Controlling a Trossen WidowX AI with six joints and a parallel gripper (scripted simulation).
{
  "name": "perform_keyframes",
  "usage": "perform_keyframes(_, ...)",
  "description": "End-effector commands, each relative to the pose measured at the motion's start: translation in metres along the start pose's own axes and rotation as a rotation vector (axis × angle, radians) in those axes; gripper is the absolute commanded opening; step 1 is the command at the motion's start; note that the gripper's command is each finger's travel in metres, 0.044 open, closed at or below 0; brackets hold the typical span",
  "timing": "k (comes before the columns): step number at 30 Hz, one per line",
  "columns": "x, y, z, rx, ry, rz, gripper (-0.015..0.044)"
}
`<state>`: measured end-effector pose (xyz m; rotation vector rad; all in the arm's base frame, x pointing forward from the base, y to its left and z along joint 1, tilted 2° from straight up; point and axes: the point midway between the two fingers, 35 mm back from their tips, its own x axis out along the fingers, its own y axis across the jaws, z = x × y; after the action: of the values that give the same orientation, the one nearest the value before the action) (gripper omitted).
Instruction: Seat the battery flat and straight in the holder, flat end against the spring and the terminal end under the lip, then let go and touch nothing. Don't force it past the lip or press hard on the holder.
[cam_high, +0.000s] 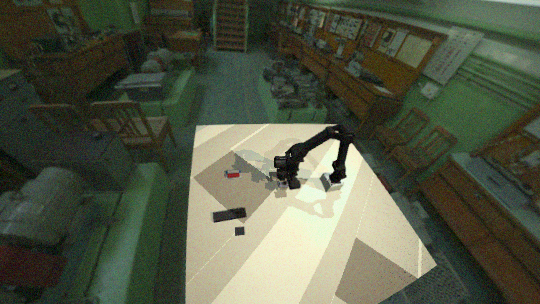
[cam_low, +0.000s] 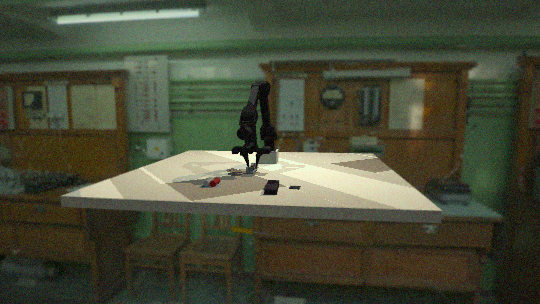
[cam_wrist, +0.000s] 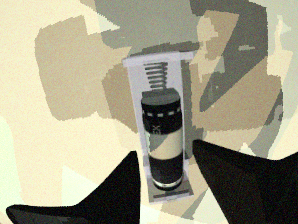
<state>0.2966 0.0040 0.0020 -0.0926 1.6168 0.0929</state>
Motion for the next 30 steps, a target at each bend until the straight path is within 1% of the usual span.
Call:
perform_keyframes(1, -0.006, 0.000, 0.000, 0.000, 0.000, 0.000, 0.0235)
perform_keyframes(7, -0.069, 0.002, -0.006, 0.001, -0.005, 0.000, 0.0392)
perform_keyframes(9, -0.076, 0.002, -0.008, 0.001, -0.006, 0.000, 0.0440)
perform_keyframes(30, -0.076, 0.002, -0.008, 0.001, -0.006, 0.000, 0.0440)
